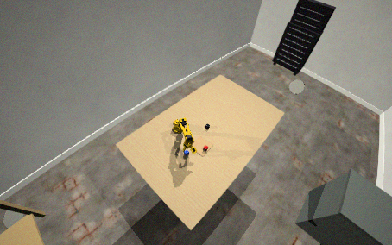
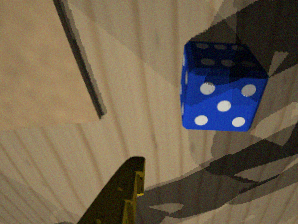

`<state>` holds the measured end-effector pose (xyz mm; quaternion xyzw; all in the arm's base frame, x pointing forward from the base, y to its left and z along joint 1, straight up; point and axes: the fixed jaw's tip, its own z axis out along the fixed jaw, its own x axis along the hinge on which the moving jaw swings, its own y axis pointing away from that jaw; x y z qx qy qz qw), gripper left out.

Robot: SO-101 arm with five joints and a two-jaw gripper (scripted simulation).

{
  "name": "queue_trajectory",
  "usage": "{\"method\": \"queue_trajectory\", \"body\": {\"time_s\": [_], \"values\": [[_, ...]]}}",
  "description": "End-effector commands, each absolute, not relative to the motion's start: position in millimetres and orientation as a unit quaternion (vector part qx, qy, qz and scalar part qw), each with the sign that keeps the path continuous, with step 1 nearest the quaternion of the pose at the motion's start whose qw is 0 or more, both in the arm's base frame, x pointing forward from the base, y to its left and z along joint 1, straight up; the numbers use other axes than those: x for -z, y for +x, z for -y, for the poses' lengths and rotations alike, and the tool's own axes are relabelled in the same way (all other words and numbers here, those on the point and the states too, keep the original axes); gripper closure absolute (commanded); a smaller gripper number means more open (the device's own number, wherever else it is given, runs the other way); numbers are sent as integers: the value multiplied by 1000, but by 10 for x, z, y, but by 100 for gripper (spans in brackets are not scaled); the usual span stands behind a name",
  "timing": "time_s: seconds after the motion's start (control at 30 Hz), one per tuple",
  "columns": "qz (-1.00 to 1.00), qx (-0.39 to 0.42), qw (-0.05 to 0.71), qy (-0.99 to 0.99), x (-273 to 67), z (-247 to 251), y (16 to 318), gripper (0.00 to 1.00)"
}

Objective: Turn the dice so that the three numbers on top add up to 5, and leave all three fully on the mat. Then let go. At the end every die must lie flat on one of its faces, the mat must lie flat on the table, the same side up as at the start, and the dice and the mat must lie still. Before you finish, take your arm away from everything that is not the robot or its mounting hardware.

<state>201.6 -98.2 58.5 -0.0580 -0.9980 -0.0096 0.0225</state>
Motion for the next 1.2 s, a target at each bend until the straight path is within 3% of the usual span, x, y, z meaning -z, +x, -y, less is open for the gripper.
{"method": "queue_trajectory", "body": {"time_s": [0.0,1.17], "values": [[998,3,6,-59,-653,1010,2028,65],[998,3,6,-59,-269,1019,2046,65]]}}
